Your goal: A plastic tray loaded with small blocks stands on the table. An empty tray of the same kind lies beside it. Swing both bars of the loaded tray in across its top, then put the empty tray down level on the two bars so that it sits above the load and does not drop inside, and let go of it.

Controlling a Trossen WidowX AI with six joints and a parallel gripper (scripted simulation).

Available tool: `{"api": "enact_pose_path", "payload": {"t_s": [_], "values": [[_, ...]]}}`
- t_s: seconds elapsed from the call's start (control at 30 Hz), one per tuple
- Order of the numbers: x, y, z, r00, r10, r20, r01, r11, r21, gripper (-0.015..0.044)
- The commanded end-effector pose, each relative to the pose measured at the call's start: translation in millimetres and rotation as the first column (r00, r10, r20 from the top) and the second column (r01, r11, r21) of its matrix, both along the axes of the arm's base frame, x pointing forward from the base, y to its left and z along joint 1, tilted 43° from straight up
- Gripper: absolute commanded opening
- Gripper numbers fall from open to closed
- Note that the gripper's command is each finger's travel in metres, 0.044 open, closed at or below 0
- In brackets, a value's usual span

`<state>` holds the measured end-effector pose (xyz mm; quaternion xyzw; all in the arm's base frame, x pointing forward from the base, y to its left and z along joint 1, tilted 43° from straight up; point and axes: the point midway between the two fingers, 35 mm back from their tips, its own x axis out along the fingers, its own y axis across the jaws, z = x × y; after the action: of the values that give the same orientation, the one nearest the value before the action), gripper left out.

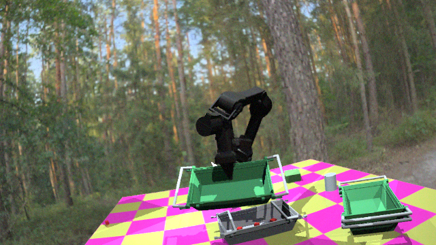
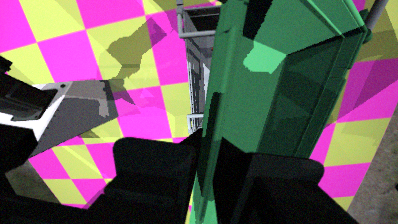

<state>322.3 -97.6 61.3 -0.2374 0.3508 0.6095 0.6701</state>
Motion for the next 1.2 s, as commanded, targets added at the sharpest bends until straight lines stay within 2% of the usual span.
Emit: {"api": "enact_pose_path", "payload": {"t_s": [0.0, 0.23, 1.17], "values": [[5.0, 17.0, 17.7, 0.996, 0.051, 0.072, -0.051, 0.999, 0.007, 0.0], [7.4, 42.0, 31.7, 0.984, 0.123, 0.131, -0.126, 0.992, 0.019, 0.0], [7.4, 42.0, 31.7, 0.984, 0.123, 0.131, -0.126, 0.992, 0.019, 0.0]]}}
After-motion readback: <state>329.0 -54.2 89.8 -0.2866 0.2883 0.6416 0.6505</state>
